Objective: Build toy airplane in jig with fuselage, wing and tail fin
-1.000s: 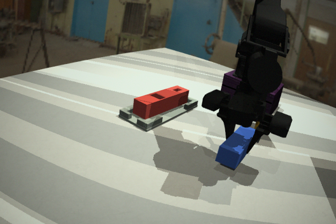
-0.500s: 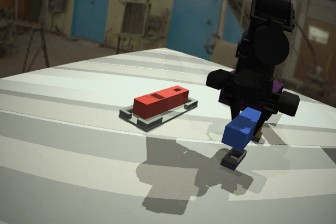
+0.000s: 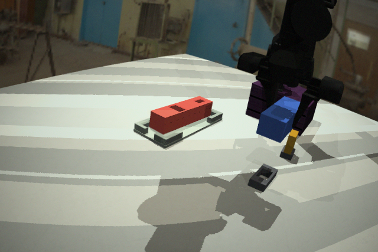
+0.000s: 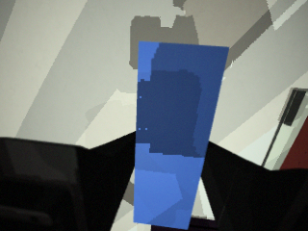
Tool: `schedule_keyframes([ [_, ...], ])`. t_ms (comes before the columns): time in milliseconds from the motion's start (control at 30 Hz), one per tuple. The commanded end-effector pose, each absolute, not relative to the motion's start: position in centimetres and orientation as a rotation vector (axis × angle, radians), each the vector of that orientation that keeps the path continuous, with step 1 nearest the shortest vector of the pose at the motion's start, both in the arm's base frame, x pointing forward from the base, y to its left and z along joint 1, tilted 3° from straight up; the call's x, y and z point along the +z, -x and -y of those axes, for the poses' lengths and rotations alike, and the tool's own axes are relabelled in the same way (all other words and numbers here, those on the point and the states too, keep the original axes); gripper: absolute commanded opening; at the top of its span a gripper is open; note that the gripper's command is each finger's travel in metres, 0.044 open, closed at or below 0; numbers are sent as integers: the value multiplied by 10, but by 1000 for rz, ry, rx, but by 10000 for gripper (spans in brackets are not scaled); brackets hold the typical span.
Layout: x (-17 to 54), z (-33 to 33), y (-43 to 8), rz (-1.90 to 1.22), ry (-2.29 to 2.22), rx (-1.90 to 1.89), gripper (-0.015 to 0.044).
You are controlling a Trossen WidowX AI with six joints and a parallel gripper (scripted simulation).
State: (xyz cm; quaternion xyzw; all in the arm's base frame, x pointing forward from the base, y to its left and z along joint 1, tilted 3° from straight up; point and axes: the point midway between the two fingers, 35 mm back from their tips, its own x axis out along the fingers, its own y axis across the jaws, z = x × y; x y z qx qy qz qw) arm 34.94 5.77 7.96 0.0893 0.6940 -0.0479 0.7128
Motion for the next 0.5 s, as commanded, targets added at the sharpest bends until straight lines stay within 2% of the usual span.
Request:
schedule_keyframes([
  [0,97,-56,-349,-1522,-201,-114,0],
  [467,100,-34,-346,-1529,-109,-33,0],
])
